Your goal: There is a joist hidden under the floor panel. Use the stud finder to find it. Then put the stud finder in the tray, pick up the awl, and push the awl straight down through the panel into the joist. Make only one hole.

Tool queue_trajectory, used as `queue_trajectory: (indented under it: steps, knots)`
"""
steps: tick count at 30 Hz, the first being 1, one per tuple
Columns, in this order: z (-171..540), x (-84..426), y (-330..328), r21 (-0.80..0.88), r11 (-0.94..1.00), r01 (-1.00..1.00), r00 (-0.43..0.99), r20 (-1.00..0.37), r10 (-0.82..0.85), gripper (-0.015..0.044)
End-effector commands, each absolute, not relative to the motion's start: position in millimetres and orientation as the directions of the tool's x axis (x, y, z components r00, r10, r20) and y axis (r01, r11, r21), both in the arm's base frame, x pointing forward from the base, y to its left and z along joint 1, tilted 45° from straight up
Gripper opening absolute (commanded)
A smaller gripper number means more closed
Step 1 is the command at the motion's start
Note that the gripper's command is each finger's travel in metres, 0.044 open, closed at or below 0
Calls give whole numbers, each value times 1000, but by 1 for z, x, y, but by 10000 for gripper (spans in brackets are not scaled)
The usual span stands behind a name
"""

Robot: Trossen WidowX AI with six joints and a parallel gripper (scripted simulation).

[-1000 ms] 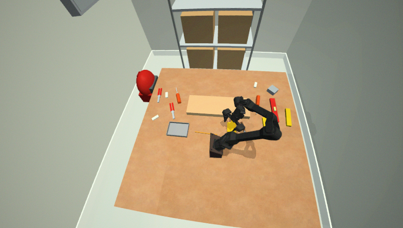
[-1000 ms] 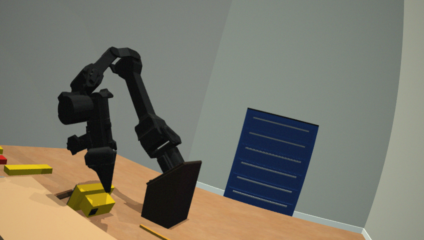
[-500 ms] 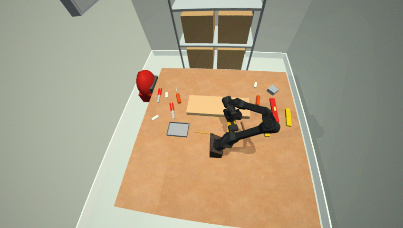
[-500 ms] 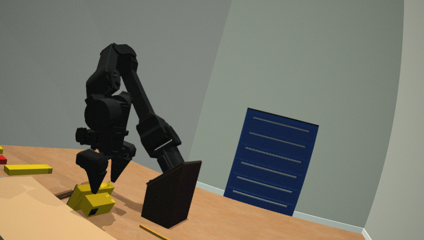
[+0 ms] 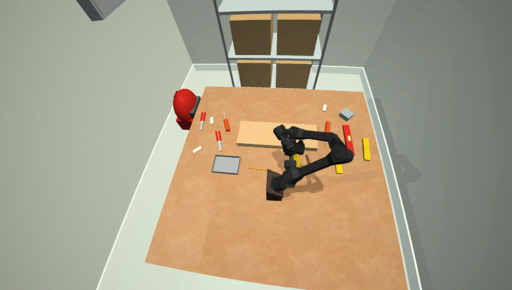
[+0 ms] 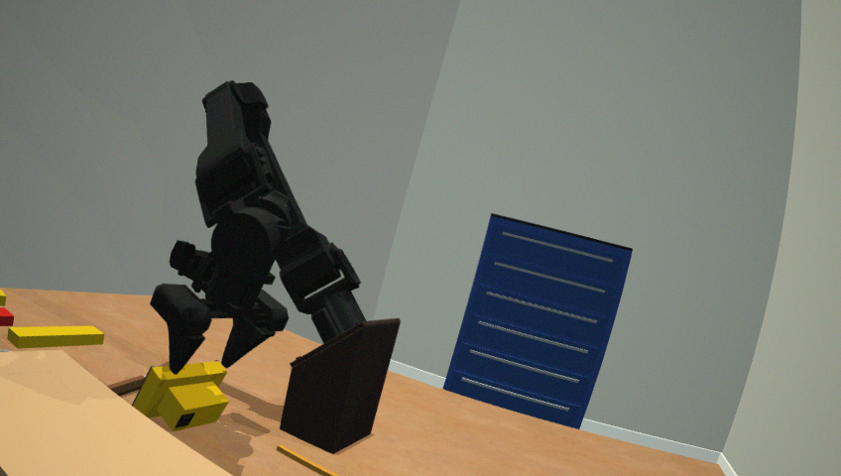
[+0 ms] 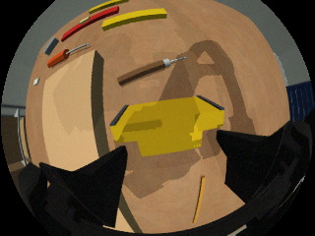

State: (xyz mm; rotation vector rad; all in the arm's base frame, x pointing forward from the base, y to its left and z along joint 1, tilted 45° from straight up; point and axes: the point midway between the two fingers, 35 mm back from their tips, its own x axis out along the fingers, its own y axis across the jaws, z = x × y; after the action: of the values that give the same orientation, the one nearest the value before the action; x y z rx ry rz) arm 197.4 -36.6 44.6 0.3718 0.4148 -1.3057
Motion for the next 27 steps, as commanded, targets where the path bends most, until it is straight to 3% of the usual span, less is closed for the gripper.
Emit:
queue_trajectory:
  steps: [1, 27]
  knots:
    - [43, 196, -36, 36, 223, 974, 212, -485, -848, 440]
    - [17, 203, -59, 35, 224, 974, 212, -490, -845, 440]
